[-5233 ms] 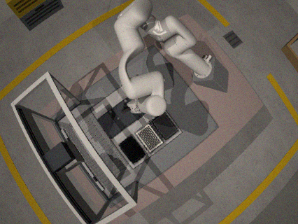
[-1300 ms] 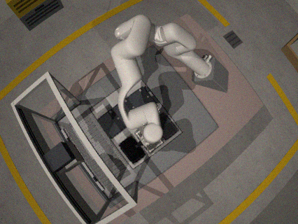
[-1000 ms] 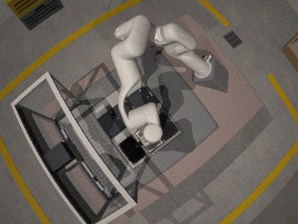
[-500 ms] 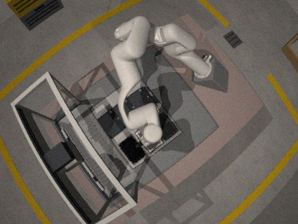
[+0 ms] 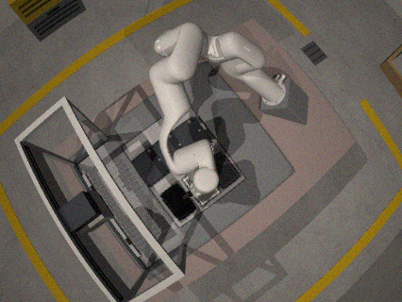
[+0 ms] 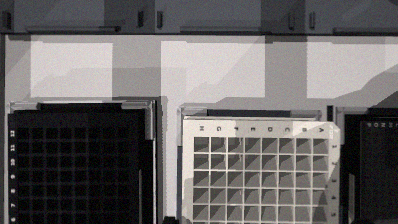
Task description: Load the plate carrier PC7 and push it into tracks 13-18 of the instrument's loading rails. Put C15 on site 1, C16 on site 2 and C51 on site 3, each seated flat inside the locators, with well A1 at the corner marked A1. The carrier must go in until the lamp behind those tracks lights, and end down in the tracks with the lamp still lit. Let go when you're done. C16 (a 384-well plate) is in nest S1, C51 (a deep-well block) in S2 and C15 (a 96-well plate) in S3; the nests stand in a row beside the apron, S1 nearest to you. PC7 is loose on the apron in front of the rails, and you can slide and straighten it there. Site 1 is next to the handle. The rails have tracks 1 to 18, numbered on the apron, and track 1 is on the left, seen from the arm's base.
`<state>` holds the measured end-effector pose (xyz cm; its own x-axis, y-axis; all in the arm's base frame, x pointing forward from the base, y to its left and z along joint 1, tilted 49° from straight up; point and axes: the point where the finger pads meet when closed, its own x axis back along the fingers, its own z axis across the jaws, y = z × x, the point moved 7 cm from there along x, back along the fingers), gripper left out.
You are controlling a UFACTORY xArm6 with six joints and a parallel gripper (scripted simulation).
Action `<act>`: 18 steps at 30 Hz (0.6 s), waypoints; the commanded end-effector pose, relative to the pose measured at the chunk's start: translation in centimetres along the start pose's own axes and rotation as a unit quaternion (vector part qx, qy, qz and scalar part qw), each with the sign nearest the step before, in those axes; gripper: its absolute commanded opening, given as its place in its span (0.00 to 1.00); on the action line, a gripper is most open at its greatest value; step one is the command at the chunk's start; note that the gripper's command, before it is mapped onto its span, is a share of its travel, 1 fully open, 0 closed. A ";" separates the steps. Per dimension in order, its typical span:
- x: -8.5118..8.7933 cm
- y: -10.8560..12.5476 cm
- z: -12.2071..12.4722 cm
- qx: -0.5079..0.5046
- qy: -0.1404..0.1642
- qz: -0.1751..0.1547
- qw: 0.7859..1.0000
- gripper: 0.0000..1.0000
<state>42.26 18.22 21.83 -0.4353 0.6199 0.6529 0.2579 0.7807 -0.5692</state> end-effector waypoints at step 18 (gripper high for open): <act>-1.1 0.0 -0.1 0.000 -0.001 -0.001 1.000 1.00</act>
<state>42.72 17.56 21.13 -0.4353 0.6199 0.6529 0.2579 0.7807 -0.5692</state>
